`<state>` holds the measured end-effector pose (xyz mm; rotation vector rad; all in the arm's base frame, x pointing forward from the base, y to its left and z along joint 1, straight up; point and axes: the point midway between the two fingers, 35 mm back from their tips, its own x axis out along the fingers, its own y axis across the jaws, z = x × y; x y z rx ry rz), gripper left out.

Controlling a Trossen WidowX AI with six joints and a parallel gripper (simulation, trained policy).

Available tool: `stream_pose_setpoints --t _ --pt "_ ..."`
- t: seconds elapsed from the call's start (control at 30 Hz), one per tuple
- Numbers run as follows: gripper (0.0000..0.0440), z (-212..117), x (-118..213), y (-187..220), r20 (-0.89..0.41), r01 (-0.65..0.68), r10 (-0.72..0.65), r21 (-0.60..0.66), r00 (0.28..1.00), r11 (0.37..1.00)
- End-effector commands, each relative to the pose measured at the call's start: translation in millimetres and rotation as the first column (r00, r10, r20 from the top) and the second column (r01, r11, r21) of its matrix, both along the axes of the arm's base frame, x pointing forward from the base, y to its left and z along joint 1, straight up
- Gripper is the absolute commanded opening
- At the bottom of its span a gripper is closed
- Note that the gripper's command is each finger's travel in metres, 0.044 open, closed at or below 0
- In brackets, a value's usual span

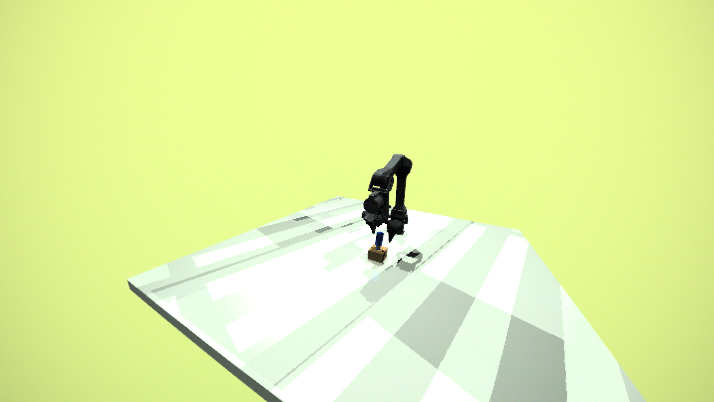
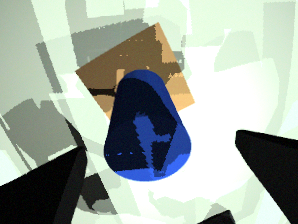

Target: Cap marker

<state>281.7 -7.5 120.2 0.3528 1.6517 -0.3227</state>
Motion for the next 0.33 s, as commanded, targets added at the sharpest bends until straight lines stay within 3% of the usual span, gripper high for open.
stream_pose_setpoints --t 0.0,0.3 --pt "0.044 11.6 3.7 0.4 0.033 -0.001 0.0 0.004 0.999 1.0" --pt "0.044 35.3 7.2 -0.9 0.106 -0.009 0.008 0.008 0.994 1.0"
